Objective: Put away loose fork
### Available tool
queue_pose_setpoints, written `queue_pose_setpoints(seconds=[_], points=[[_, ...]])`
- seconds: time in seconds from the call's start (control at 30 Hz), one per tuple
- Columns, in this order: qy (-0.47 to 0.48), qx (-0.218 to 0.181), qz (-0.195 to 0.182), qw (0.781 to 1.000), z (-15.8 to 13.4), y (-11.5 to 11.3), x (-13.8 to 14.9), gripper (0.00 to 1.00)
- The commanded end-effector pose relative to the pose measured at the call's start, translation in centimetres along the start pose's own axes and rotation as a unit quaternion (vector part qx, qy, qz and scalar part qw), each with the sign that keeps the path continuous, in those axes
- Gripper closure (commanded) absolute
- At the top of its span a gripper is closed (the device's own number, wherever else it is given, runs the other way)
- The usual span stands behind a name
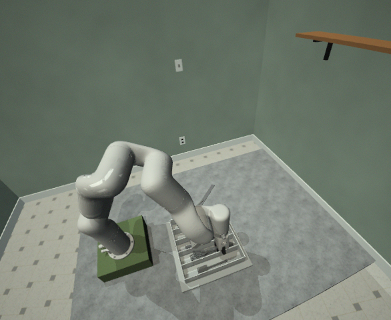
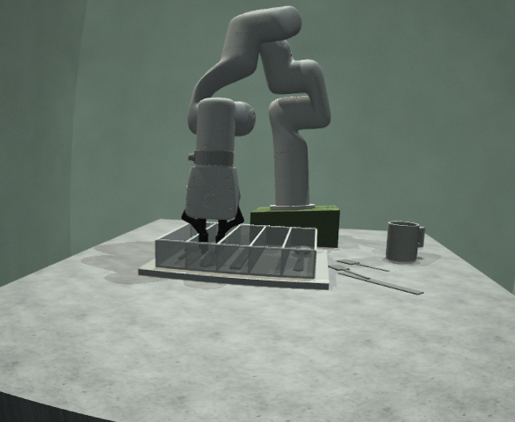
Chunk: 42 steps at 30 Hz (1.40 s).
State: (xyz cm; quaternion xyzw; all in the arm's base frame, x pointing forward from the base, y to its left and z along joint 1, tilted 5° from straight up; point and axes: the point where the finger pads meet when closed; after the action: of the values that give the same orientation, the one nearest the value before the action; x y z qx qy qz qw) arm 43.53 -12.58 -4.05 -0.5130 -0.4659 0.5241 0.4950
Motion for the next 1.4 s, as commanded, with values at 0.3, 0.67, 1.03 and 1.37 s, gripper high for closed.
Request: queue_pose_setpoints(seconds=[0.3,0.67,1.03,1.37], points=[[0.0,-0.002,0.0,1.0,-0.2,-0.6,0.0,0.76],[0.0,-0.002,0.0,1.0,-0.1,-3.2,0.0,0.76],[0.0,-0.002,0.0,1.0,-0.1,-7.4,0.0,0.76],[0.0,-0.002,0.0,1.0,-0.1,-10.8,0.0,0.76]])
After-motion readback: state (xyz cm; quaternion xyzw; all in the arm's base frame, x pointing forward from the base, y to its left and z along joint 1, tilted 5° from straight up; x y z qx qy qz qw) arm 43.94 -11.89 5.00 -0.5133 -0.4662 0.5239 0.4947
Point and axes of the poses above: the point where the finger pads meet when closed, its own y axis out along the fingers, its own x axis across the jaws, z = x × y, and after that the axes turned 2 degrees about y, right-handed
